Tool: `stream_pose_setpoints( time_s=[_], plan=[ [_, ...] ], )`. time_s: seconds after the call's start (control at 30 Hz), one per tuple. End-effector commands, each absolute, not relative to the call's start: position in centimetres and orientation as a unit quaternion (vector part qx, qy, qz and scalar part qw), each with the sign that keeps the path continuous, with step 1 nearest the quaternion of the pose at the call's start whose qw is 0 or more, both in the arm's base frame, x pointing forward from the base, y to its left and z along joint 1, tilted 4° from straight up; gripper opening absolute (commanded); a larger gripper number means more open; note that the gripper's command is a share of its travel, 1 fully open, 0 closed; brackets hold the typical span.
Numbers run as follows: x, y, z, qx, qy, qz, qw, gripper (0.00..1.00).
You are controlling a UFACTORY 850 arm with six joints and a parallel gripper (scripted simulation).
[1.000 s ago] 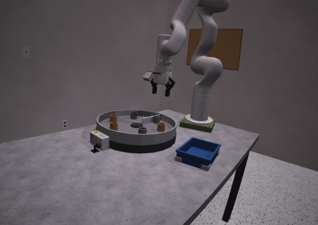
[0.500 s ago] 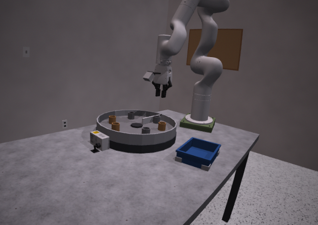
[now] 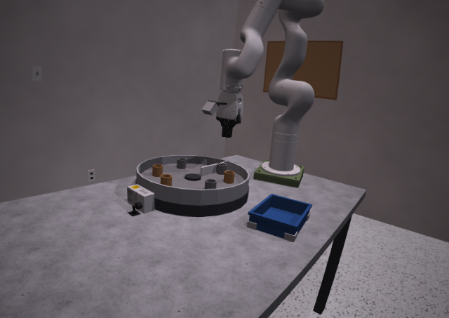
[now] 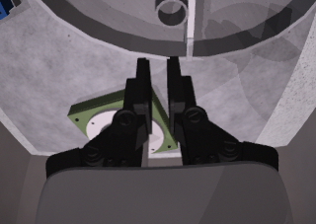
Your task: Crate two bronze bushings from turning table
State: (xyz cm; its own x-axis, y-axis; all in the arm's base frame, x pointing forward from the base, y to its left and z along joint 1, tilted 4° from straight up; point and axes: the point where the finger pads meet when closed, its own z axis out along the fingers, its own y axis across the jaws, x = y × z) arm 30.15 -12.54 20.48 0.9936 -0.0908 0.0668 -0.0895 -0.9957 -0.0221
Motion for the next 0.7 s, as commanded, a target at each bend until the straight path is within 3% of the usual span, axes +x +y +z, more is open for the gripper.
stream_pose_setpoints(
  time_s=[0.0,0.67],
  plan=[
    [30.22,-12.57,20.54,-0.998,0.045,-0.035,0.009,0.12],
    [30.22,-12.57,20.54,-0.998,0.045,-0.035,0.009,0.15]
  ],
)
